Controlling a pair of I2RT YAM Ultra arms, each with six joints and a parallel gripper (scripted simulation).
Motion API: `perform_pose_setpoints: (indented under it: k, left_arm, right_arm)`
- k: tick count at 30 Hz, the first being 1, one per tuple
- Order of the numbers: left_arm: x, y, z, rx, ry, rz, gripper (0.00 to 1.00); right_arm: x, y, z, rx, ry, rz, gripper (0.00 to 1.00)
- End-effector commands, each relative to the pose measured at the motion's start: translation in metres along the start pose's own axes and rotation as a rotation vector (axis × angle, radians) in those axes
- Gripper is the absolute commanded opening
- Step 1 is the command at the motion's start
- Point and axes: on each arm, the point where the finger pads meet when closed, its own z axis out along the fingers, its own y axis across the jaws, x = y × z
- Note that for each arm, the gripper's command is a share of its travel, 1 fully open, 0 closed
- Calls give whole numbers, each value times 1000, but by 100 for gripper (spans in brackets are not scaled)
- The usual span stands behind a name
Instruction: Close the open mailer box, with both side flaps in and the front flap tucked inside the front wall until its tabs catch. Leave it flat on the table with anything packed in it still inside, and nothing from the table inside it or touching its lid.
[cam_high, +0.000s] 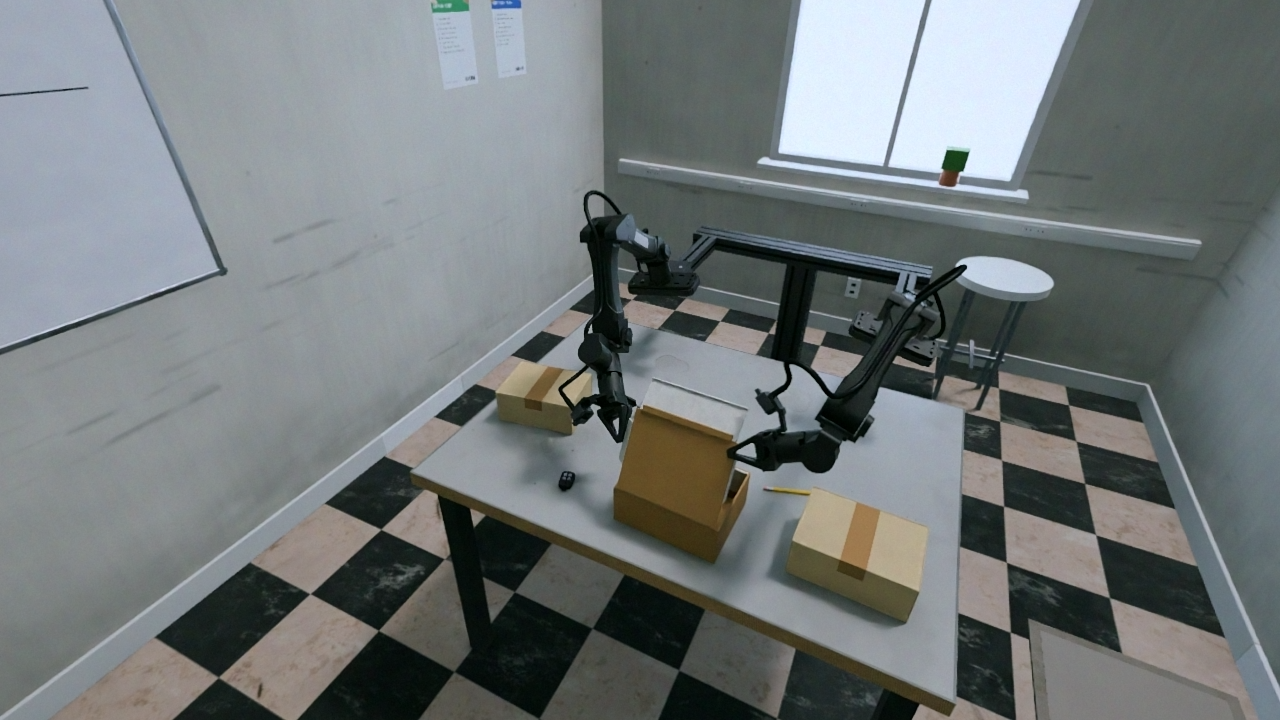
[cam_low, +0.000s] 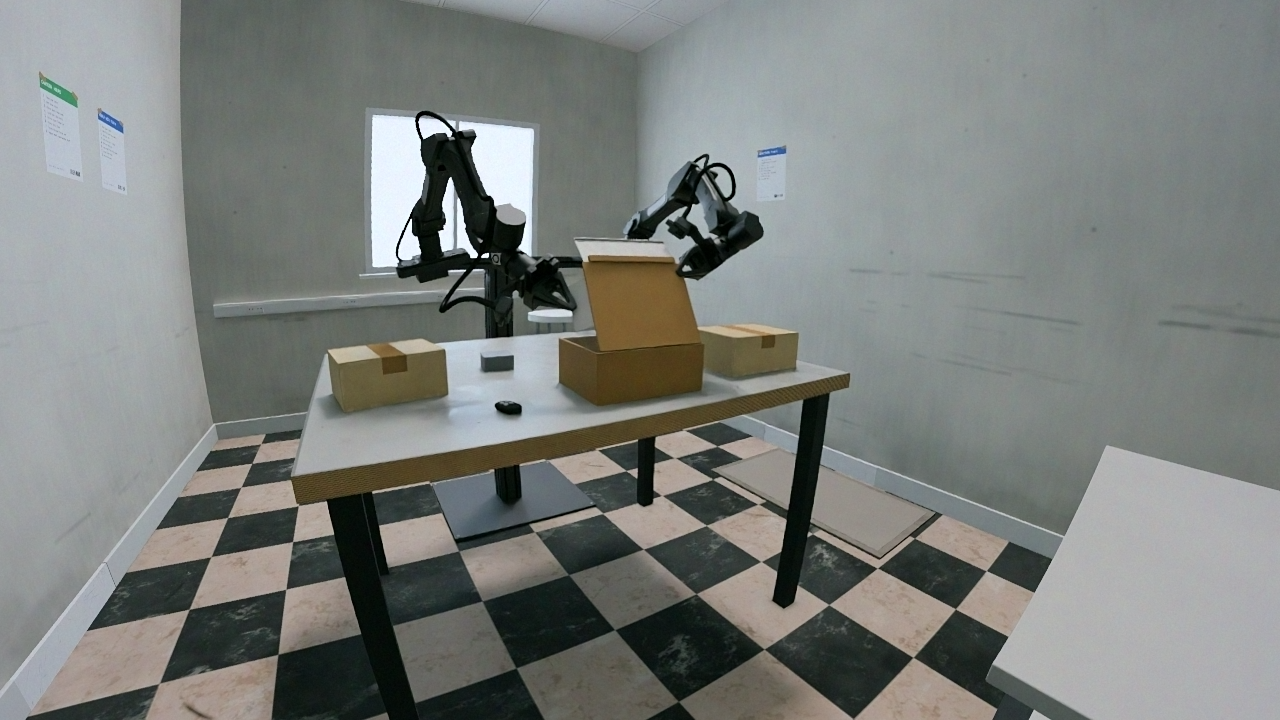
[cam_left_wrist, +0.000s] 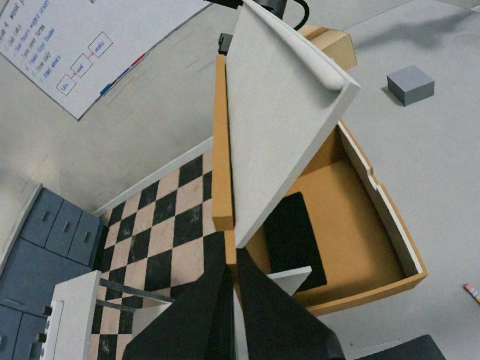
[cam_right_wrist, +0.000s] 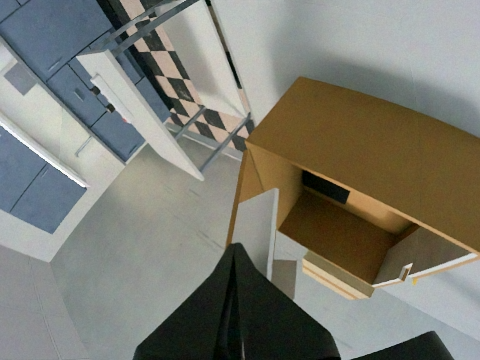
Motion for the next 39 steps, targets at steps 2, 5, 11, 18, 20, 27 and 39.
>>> perform_pose_setpoints:
  k: [2, 5, 11, 18, 20, 27, 39]
  left_arm:
    - [-19, 15, 5, -11, -32, 29, 1]
    - [-19, 15, 5, -11, -32, 29, 1]
    - [-19, 15, 5, -11, -32, 29, 1]
    - [-19, 15, 5, -11, -32, 29, 1]
    - [-19, 15, 5, -11, -32, 29, 1]
    - [-19, 15, 5, -11, -32, 29, 1]
    - [-19, 15, 5, -11, -32, 29, 1]
  right_arm:
    - [27, -18, 0, 66, 53, -16, 1]
    - [27, -20, 1, 67, 51, -16, 1]
    - [27, -26, 5, 78, 52, -13, 1]
    - [26, -45, 10, 108, 48, 3, 1]
    - [27, -46, 11, 107, 50, 0, 1]
    - [31, -44, 13, 101, 56, -1, 1]
    - [35, -51, 15, 107, 60, -11, 1]
